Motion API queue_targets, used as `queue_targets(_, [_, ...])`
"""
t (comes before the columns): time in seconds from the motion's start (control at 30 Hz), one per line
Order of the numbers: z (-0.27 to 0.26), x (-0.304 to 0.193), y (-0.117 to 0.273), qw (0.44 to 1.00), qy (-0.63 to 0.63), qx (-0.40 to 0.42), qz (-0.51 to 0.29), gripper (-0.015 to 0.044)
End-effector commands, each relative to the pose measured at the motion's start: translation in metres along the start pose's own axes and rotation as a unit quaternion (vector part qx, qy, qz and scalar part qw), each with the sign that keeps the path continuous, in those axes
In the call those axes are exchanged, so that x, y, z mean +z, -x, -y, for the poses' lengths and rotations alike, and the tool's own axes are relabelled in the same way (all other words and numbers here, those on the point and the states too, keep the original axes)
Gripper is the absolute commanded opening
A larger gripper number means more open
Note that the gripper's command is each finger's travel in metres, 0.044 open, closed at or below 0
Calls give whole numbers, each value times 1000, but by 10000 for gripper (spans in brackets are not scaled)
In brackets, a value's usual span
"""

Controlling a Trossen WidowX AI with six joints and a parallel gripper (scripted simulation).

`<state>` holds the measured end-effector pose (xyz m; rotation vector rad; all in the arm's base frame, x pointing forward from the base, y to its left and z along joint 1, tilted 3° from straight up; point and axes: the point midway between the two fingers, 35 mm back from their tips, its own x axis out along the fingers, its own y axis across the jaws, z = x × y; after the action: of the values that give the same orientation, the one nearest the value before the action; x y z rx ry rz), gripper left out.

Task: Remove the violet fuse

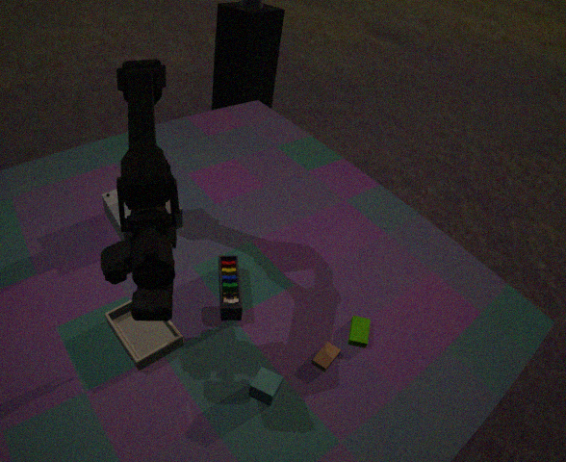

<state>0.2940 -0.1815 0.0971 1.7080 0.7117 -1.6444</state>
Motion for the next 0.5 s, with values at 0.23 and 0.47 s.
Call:
queue_targets(0.23, [-7,41,0,1000,1,0,1,0])
queue_targets(0.47, [-8,41,-10,1000,1,0,1,0])
